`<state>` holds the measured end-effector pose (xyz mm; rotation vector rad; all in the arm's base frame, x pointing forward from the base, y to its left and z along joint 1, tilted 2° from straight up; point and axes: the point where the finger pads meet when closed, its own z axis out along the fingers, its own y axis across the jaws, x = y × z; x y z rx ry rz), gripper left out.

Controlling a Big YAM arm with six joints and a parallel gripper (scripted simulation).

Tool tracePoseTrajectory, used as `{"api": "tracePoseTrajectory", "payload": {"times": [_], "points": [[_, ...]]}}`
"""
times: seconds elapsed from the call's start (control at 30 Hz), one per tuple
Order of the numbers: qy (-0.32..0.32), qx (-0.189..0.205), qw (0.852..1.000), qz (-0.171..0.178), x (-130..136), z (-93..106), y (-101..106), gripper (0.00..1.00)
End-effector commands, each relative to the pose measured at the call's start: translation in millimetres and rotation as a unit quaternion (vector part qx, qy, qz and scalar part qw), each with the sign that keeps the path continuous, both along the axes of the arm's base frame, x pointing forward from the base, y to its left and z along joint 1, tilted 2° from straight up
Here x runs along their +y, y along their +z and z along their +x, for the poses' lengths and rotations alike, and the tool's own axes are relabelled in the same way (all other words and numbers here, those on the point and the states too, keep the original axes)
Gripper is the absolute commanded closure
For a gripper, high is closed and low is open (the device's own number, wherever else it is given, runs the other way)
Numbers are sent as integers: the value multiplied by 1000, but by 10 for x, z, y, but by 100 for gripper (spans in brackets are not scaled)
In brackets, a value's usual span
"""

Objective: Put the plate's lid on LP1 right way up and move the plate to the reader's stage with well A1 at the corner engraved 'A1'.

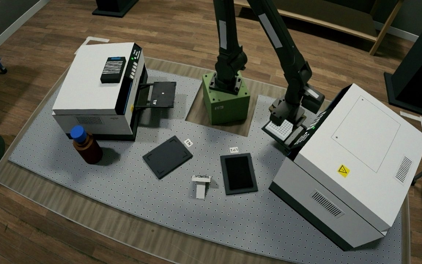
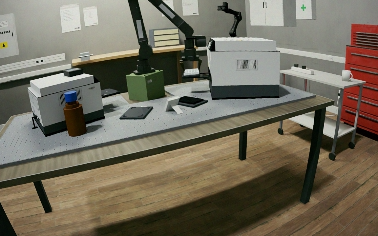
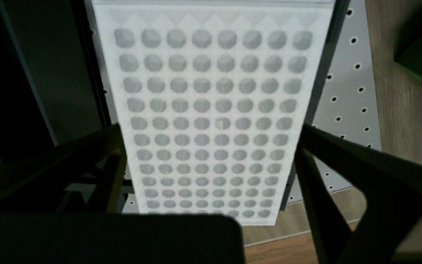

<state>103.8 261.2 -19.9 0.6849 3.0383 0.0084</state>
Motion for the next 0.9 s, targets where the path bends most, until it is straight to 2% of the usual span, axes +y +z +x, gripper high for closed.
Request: {"api": "tracePoseTrajectory", "payload": {"times": [0.0, 0.87], "points": [[-3, -2, 1000, 1, 24, 11, -30, 14], [-4, -1, 1000, -3, -19, 18, -132, 14]]}}
